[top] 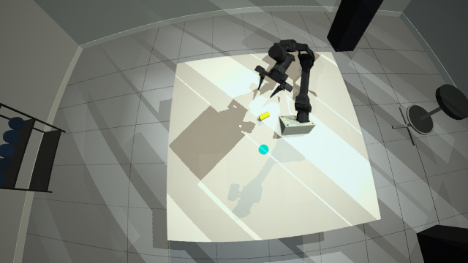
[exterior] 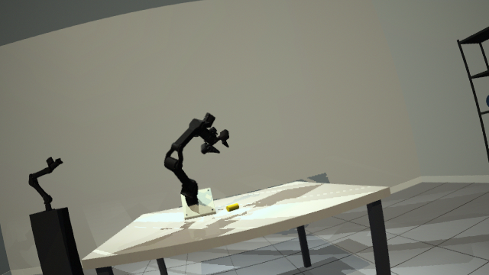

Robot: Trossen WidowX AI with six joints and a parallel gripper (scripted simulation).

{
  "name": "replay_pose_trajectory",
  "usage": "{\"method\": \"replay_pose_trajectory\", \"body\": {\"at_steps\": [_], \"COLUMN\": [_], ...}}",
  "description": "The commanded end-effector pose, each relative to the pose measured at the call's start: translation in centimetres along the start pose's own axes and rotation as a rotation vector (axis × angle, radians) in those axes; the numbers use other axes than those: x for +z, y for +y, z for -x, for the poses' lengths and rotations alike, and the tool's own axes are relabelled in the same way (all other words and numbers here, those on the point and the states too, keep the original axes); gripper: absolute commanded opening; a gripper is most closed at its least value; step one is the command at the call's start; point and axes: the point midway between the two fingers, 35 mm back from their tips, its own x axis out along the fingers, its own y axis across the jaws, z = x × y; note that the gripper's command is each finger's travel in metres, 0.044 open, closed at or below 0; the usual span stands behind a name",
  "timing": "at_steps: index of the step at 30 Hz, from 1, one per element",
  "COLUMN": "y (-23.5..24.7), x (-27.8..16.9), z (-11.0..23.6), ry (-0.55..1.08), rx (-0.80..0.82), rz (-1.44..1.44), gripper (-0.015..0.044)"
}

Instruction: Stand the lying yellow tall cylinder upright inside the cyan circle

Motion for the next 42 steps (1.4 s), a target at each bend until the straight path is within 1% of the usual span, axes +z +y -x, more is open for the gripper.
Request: {"method": "replay_pose_trajectory", "body": {"at_steps": [1, 7, 11, 13, 21, 23, 26, 28, 30, 34, 42], "y": [0.4, 1.9, 3.4, 4.0, 4.2, 4.6, 5.9, 6.9, 7.3, 7.3, 7.3], "x": [-3.6, -9.8, -14.3, -15.7, -16.1, -17.5, -21.0, -23.2, -24.0, -24.0, -24.0], "z": [-4.5, -9.5, -11.6, -12.1, -12.4, -14.1, -17.1, -18.5, -18.9, -18.9, -18.9], "ry": [0.243, 0.602, 0.839, 0.916, 0.925, 0.92, 0.918, 0.924, 0.928, 0.928, 0.928], "rx": [0.038, 0.047, 0.023, 0.01, 0.009, 0.013, 0.012, 0.007, 0.004, 0.004, 0.004], "rz": [-0.2, -0.479, -0.637, -0.682, -0.688, -0.69, -0.69, -0.688, -0.687, -0.687, -0.687], "gripper": [0.0309, 0.0309, 0.0309, 0.0309, 0.0309, 0.0309, 0.0309, 0.0309, 0.0309, 0.0309, 0.0105]}}
